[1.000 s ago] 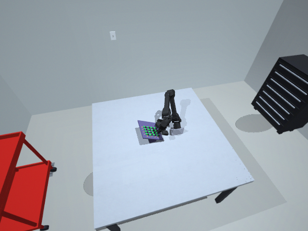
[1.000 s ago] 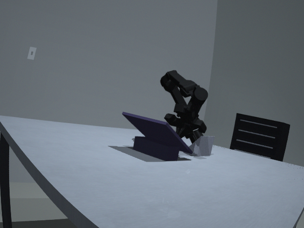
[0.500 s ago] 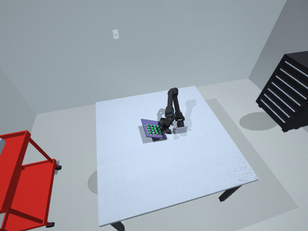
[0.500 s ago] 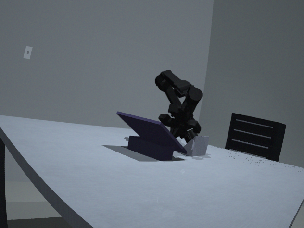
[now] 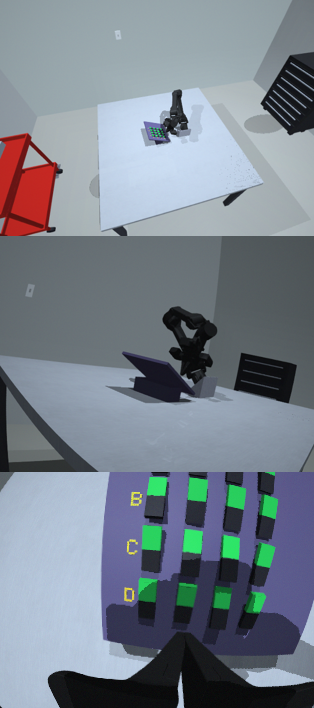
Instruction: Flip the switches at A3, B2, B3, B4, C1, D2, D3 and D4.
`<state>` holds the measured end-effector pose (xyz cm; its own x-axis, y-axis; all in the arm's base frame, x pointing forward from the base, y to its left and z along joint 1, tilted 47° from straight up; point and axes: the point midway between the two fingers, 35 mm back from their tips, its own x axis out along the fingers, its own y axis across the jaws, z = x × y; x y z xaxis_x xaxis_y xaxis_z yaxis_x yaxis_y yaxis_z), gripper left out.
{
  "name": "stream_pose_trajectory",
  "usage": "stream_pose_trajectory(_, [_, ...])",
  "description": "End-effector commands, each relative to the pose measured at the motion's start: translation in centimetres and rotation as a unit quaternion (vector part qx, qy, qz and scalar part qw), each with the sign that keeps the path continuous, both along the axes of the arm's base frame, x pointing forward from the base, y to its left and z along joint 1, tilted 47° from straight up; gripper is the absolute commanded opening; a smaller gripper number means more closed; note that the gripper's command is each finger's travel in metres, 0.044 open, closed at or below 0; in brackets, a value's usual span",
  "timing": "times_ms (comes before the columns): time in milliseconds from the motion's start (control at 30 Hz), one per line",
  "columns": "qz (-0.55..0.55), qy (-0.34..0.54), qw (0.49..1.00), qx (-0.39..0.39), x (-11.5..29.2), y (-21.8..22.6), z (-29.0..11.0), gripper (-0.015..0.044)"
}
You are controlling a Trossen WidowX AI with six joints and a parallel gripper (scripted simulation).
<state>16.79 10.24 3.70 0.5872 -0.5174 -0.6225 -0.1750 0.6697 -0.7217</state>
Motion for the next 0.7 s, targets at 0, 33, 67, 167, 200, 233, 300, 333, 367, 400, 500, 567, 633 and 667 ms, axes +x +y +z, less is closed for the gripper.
stream_pose_trajectory(0, [-0.005, 0.0, 1.0, 0.0, -1.8, 1.7, 2.1, 0.0])
stream_pose_trajectory(33, [-0.005, 0.0, 1.0, 0.0, -1.8, 1.7, 2.1, 0.0])
stream_pose_trajectory(67, [-0.005, 0.0, 1.0, 0.0, -1.8, 1.7, 2.1, 0.0])
stream_pose_trajectory(167, [-0.005, 0.0, 1.0, 0.0, -1.7, 1.5, 2.2, 0.0])
stream_pose_trajectory(200, [-0.005, 0.0, 1.0, 0.0, -1.6, 1.2, 2.6, 0.0])
stream_pose_trajectory(233, [-0.005, 0.0, 1.0, -0.001, -1.5, 0.7, 3.2, 0.0])
stream_pose_trajectory(300, [-0.005, 0.0, 1.0, -0.001, -1.3, -0.3, 4.1, 0.0])
stream_pose_trajectory(333, [-0.005, 0.0, 1.0, -0.001, -1.2, -0.4, 4.3, 0.0])
stream_pose_trajectory(367, [-0.005, 0.0, 1.0, -0.001, -1.2, -0.4, 4.3, 0.0])
stream_pose_trajectory(400, [-0.005, 0.0, 1.0, -0.001, -1.2, -0.4, 4.3, 0.0])
stream_pose_trajectory(500, [0.0, -0.003, 1.0, 0.001, -0.2, -1.3, 3.1, 0.0])
stream_pose_trajectory(567, [0.004, -0.009, 1.0, 0.001, 0.7, -2.2, 2.2, 0.0])
stream_pose_trajectory(633, [0.004, -0.01, 1.0, 0.001, 0.8, -2.3, 2.1, 0.0])
stream_pose_trajectory(667, [0.004, -0.01, 1.0, 0.001, 0.8, -2.3, 2.1, 0.0])
